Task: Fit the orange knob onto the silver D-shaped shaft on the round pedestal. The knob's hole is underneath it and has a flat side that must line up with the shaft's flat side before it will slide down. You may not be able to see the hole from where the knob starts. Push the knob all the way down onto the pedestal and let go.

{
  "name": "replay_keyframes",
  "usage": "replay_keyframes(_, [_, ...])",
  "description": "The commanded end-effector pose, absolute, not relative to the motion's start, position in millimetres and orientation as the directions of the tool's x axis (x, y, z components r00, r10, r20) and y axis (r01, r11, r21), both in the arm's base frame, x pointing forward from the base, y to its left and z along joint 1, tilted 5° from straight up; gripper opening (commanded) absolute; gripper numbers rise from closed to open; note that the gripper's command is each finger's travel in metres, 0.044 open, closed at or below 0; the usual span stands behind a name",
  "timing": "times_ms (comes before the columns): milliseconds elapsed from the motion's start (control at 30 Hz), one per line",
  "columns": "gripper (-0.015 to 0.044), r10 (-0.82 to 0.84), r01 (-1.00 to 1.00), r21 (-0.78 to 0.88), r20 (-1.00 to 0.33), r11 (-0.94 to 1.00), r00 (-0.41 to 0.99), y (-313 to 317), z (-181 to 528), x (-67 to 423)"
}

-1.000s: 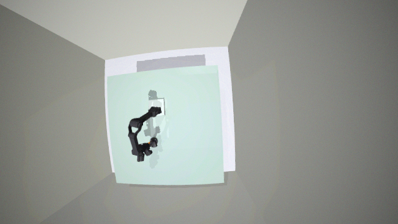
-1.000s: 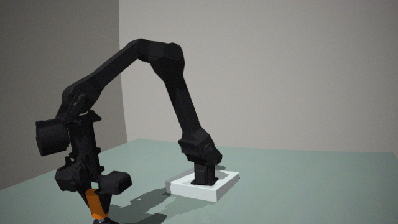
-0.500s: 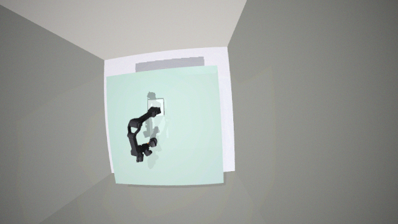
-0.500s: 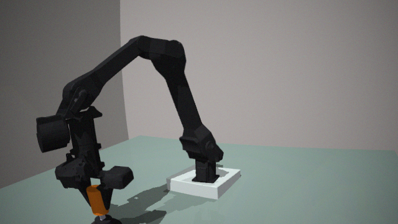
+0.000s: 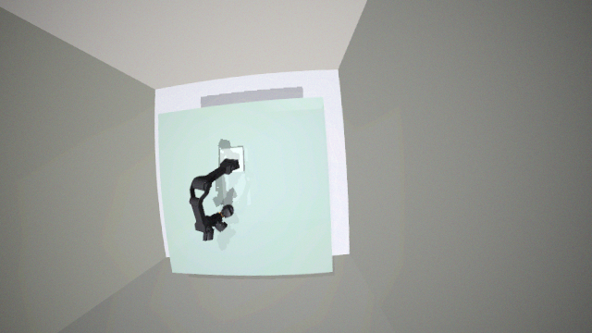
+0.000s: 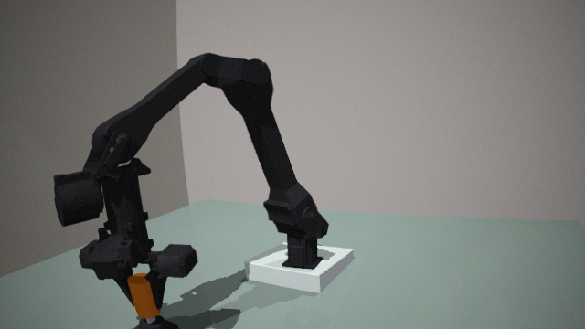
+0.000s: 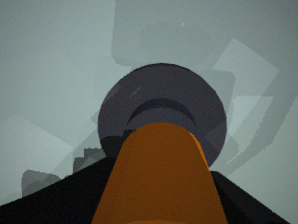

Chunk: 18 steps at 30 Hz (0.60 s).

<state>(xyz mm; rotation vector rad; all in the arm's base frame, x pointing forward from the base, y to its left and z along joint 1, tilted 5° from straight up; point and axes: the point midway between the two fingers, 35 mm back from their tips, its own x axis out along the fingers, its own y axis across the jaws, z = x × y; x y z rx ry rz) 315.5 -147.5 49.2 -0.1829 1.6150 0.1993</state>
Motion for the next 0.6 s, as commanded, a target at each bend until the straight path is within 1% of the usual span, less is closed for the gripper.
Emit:
replay_keyframes(0, [0.0, 0.003, -0.245, 0.016, -0.999, 0.969, -0.053, -147.6, 49.0, 315.9])
replay_keyframes(567, [0.0, 0.003, -0.245, 0.016, -0.999, 0.969, -0.053, -147.5, 50.6, 315.9])
